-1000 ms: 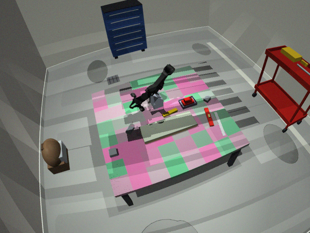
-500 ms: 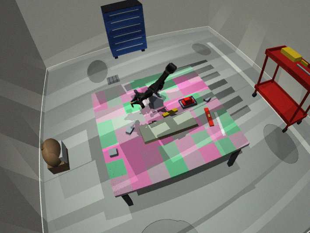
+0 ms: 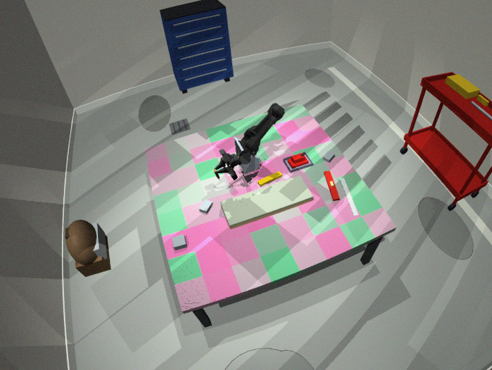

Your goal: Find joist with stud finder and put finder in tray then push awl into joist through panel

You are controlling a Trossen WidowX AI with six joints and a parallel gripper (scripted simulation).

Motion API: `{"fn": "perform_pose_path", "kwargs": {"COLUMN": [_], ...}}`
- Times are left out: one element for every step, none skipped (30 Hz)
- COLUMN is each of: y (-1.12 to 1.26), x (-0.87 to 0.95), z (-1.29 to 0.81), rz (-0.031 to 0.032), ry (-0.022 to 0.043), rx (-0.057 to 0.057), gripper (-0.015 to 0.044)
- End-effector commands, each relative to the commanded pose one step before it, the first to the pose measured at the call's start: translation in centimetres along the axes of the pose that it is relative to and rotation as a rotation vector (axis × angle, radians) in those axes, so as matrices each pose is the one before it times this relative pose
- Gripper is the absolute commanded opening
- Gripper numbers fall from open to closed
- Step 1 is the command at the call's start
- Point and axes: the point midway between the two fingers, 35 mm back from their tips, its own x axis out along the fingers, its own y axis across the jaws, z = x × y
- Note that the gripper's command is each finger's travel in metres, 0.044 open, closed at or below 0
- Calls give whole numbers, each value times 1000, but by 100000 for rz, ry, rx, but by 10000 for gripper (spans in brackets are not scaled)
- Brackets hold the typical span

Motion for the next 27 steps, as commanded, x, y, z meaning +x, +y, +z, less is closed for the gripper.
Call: {"fn": "perform_pose_path", "kwargs": {"y": [2369, 498, 492, 487, 480, 474, 467, 460, 452, 444, 432, 501, 496, 487, 477, 467, 457, 447, 395, 372, 361, 274, 265, 254, 243, 232, 221], "x": [-1181, -295, -306, -316, -327, -337, -348, -358, -368, -378, -387, -459, -473, -483, -493, -503, -513, -522, -498, -497, -507, -452, -463, -472, -481, -489, -498], "z": [154, -127, -136, -145, -153, -162, -170, -178, -186, -194, -194, -155, -167, -178, -188, -198, -208, -217, -200, -200, -206, -155, -158, -160, -162, -163, -164], "rz": [-226, -13, -19, -26, -31, -36, -40, -43, -46, -48, -60, 298, 299, 299, 298, 298, 299, 299, 122, 73, 77, -298, -290, -280, -270, -259, -247], "ry": [-740, 141, 123, 106, 87, 69, 51, 32, 13, -6, -26, -31, -36, -41, -45, -50, -55, -60, -96, -116, -127, -228, -251, -273, -294, -315, -336], "rx": [2163, 172, 168, 164, 160, 157, 153, 150, 147, 144, 164, 292, 293, 292, 291, 290, 290, 289, 339, 354, 353, 467, 467, 465, 463, 462, 460], "gripper": [0, 0, 0, 0, 0, 0, 0, 0, 0, 0, 0, 0, 0, 0, 0, 0, 0, 0, 0, 0, 0, 0, 0, 0, 0, 0, 0]}}
